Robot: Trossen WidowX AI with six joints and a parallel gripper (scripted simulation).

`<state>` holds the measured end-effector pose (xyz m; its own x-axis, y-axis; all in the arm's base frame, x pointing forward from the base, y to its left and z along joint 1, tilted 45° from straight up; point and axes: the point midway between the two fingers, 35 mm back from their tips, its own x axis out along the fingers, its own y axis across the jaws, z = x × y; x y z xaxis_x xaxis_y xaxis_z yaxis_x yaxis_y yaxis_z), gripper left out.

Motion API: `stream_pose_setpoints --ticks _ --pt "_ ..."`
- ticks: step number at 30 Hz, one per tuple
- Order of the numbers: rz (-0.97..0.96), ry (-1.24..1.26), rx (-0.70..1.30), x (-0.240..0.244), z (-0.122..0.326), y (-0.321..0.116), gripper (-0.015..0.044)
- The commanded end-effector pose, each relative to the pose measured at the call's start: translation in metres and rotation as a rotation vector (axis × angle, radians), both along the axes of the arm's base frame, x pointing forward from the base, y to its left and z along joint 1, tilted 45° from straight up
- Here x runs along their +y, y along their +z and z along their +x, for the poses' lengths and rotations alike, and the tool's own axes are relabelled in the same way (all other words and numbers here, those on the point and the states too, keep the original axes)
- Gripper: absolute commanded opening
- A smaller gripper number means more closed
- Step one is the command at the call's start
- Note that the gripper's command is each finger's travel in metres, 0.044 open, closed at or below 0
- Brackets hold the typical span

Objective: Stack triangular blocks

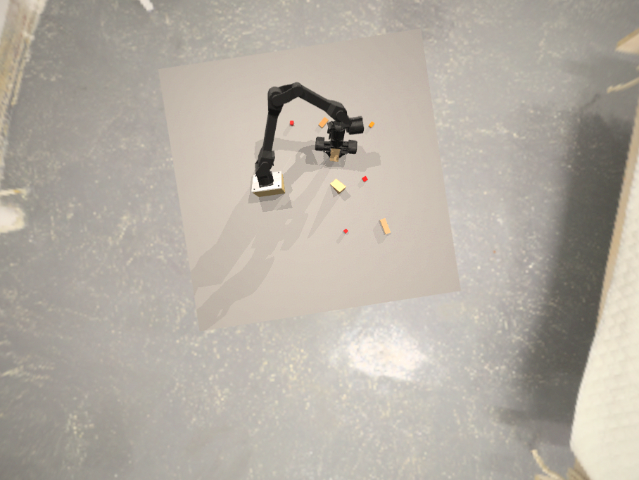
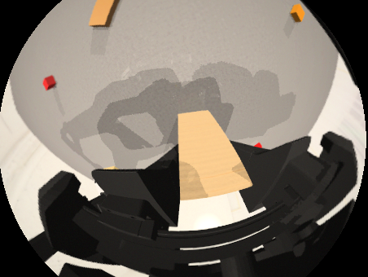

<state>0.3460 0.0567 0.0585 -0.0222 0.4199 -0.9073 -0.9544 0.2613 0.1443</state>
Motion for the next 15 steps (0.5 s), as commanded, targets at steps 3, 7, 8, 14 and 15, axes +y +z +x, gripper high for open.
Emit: stream_pose_setpoints --ticks 3,7,8,14,15 --pt "-0.156 0.019 0.039 0.006 0.004 0.010 0.0000" --pt "-0.255 0.034 0.066 0.012 0.006 0.015 0.0000" --pt "-0.280 0.038 0.072 0.013 0.007 0.017 0.0000" --pt "-0.428 0.060 0.113 0.022 0.010 0.023 0.0000" --pt "-0.453 0.064 0.120 0.024 0.010 0.024 0.0000"
